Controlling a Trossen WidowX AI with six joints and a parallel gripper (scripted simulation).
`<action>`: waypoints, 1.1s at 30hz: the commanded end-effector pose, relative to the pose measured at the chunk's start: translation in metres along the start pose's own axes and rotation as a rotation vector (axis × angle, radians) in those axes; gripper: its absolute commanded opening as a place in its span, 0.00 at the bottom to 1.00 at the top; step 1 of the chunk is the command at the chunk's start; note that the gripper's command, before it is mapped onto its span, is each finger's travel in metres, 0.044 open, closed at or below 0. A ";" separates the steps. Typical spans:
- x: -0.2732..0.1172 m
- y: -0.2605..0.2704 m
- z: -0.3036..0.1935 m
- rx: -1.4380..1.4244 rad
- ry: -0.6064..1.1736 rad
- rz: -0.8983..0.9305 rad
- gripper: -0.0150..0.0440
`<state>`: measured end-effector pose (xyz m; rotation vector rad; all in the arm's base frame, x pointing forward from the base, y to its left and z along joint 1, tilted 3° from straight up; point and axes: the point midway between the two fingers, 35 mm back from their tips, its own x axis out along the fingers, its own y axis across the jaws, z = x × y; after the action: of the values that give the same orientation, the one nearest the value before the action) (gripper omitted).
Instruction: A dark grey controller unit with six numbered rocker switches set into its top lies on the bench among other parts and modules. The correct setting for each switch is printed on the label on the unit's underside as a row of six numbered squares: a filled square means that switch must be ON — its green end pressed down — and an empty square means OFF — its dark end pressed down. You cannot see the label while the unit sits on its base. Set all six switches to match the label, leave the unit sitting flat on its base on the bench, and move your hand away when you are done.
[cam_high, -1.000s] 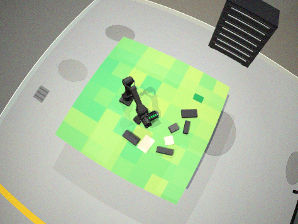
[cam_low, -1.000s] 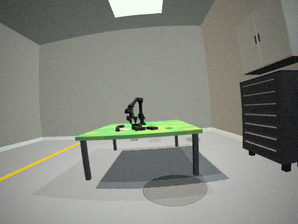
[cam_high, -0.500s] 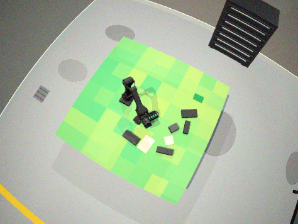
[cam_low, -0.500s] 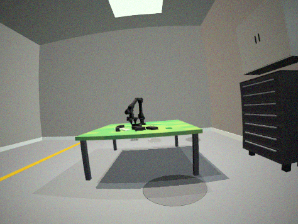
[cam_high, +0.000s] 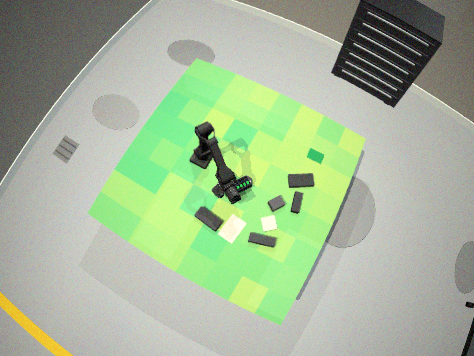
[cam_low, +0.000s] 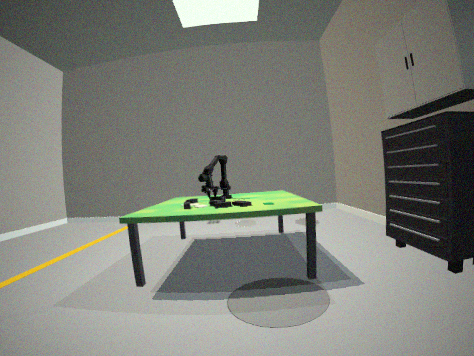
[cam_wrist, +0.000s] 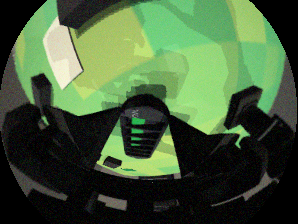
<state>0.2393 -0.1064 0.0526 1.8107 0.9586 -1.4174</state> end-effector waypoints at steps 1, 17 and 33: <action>-0.003 0.000 -0.003 0.000 0.004 0.001 0.82; -0.014 0.000 -0.010 0.000 -0.019 0.001 0.82; -0.024 0.000 -0.019 0.000 -0.050 0.001 0.82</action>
<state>0.2417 -0.0972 0.0741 1.7661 0.9381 -1.4687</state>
